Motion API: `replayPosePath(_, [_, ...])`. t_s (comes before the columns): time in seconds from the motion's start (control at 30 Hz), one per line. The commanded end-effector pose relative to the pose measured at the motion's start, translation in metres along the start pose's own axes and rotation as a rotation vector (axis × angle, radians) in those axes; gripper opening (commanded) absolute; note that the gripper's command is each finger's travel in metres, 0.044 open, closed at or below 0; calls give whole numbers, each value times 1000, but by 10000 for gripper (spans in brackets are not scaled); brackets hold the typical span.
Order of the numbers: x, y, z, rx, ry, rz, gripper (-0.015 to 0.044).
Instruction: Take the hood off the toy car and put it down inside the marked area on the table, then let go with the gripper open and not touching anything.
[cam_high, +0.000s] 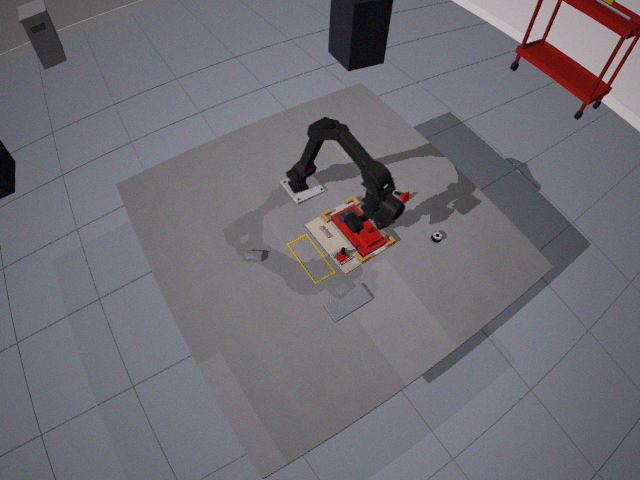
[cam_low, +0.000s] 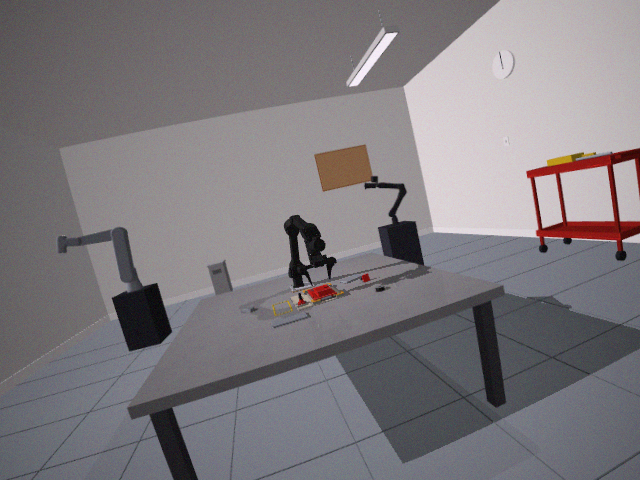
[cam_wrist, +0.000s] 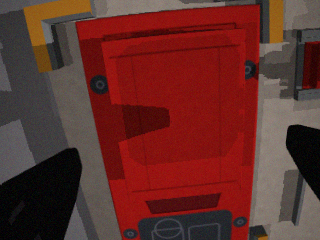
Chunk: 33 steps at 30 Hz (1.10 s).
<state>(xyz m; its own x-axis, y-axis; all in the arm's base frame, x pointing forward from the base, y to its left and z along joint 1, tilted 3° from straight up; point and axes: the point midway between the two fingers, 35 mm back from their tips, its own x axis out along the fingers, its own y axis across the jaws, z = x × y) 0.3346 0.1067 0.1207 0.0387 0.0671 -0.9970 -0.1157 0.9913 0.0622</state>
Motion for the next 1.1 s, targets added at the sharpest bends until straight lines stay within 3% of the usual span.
replayPosePath(0.0, [6,-1,-2,-4,7,-6,440])
replayPosePath(1.07, [28,-1,-4,-4,7,-6,440])
